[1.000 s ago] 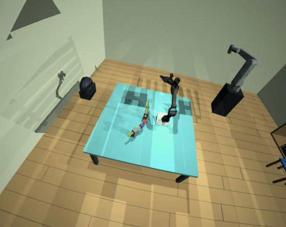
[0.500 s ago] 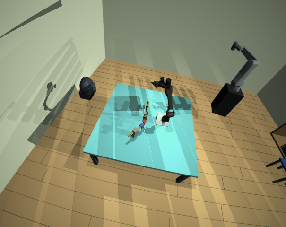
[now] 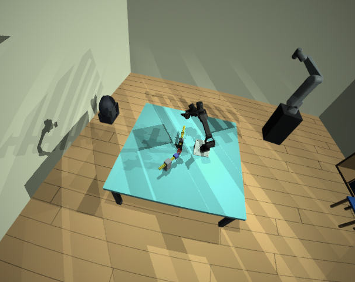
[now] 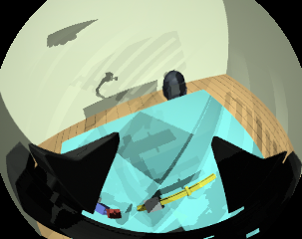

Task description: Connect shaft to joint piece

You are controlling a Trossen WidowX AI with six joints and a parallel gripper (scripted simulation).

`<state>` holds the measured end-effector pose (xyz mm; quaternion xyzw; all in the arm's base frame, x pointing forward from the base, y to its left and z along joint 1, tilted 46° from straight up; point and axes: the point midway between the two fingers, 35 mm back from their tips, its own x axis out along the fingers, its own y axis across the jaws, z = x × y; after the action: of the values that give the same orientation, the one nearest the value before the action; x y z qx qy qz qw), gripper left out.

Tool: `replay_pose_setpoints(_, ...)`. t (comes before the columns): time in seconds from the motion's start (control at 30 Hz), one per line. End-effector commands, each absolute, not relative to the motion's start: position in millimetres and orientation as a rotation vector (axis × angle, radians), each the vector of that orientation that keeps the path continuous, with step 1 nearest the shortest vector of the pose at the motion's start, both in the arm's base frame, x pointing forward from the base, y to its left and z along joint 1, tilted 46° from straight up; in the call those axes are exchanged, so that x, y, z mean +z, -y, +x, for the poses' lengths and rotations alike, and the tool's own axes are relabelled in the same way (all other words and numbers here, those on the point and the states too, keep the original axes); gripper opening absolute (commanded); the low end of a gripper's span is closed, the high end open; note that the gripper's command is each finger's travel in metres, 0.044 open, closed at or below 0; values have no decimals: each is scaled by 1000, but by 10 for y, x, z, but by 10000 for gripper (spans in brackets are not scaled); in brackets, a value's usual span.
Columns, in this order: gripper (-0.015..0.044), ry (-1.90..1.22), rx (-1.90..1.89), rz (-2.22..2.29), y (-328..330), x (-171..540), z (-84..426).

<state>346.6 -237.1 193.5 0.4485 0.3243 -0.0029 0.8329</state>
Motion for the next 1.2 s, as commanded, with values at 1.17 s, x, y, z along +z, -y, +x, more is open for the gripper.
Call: replay_pose_setpoints(1.17, 440, -1292, 711, 461, 288, 1720, 2565)
